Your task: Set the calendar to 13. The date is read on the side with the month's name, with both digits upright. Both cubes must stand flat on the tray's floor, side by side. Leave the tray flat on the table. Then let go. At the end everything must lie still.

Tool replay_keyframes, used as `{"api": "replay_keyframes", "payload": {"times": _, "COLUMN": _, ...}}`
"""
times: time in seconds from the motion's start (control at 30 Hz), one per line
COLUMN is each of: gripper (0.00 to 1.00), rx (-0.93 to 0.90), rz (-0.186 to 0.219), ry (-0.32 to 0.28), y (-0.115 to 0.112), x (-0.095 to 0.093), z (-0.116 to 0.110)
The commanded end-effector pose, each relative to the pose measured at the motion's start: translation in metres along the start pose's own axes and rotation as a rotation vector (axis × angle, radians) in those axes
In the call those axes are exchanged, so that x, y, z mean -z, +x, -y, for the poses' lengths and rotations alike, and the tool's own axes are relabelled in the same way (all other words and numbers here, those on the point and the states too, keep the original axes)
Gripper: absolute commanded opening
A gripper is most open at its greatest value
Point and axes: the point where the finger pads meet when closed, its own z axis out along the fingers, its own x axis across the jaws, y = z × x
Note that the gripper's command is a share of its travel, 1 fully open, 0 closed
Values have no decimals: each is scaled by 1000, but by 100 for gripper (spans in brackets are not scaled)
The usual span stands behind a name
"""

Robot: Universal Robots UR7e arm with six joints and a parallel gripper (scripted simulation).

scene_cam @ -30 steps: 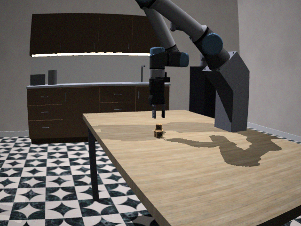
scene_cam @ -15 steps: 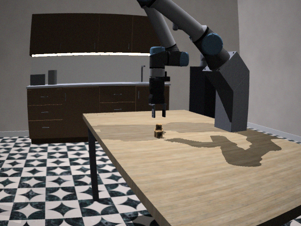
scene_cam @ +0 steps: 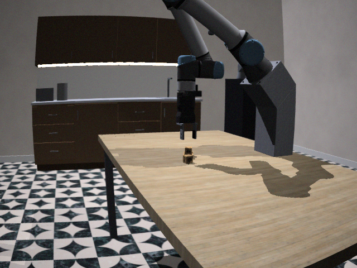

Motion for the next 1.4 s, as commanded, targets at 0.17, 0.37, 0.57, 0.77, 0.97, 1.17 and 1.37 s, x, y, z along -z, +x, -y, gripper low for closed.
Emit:
{"api": "replay_keyframes", "payload": {"times": 0.17, "gripper": 100, "rx": 48, "rz": -1, "ry": 0, "y": 0, "x": 0, "z": 1}}
{"api": "replay_keyframes", "payload": {"times": 0.37, "gripper": 100, "rx": 170, "rz": -1, "ry": 0, "y": -1, "x": -1, "z": 2}}
{"api": "replay_keyframes", "payload": {"times": 0.57, "gripper": 100, "rx": 365, "rz": 0, "ry": 0, "y": -3, "x": -2, "z": 4}}
{"api": "replay_keyframes", "payload": {"times": 0.77, "gripper": 100, "rx": 495, "rz": 0, "ry": 0, "y": -4, "x": -3, "z": 4}}
{"api": "replay_keyframes", "payload": {"times": 0.97, "gripper": 100, "rx": 675, "rz": 0, "ry": 0, "y": -5, "x": -4, "z": 5}}
{"api": "replay_keyframes", "payload": {"times": 1.17, "gripper": 100, "rx": 817, "rz": 0, "ry": 0, "y": -5, "x": -5, "z": 5}}
{"api": "replay_keyframes", "payload": {"times": 1.37, "gripper": 100, "rx": 982, "rz": 0, "ry": 0, "y": -5, "x": -6, "z": 4}}
